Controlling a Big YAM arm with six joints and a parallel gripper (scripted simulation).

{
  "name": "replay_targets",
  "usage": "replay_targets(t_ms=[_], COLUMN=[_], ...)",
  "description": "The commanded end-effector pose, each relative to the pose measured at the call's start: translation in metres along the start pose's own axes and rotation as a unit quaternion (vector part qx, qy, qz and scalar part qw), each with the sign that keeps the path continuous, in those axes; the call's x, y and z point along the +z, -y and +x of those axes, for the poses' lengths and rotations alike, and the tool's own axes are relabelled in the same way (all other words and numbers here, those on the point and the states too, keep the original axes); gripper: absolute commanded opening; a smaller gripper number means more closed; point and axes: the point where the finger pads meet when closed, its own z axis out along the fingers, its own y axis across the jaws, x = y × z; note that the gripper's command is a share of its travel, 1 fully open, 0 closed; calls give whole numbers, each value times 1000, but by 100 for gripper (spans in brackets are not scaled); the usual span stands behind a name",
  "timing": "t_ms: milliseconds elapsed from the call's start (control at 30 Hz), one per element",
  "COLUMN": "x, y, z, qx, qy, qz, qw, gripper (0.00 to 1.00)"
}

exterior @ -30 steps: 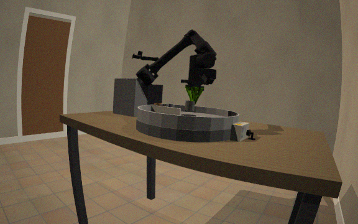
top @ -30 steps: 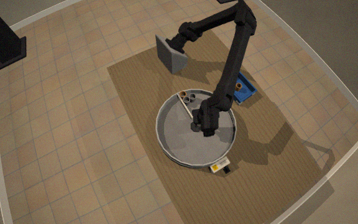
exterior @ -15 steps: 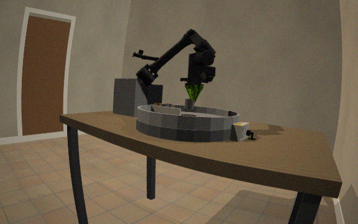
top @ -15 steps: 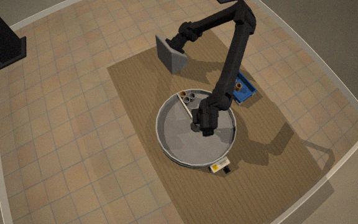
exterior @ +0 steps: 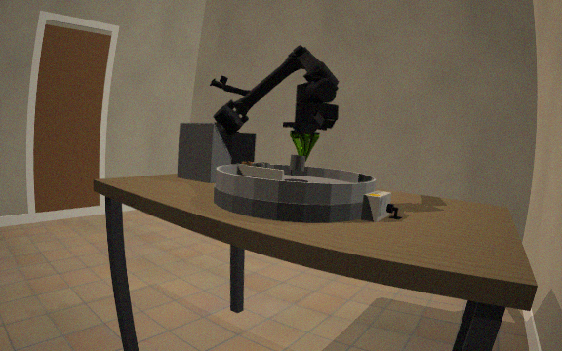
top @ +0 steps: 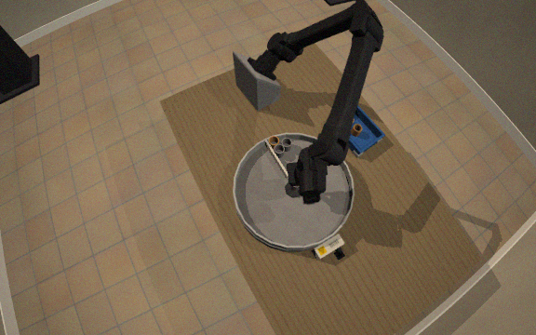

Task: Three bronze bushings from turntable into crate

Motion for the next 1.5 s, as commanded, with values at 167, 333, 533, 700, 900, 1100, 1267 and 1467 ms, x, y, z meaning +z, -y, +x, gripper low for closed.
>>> replay_targets(t_ms=[167,333,533,700,900,1100,1267,1467], x=[-7,18,18,17,17,17,17,17], y=[-5,-1,5,0,-1,-1,-1,-1], z=[-9,0,-5,-4,-5,-5,-5,-5], qx=[-6,2,6,2,1,1,1,1], qy=[15,-4,5,7,5,5,5,5], qz=[1,1,-2,-1,-1,-1,-1,-1], qw=[1000,1000,1000,1000,1000,1000,1000,1000], gripper=[0,0,0,0,0,0,0,0])
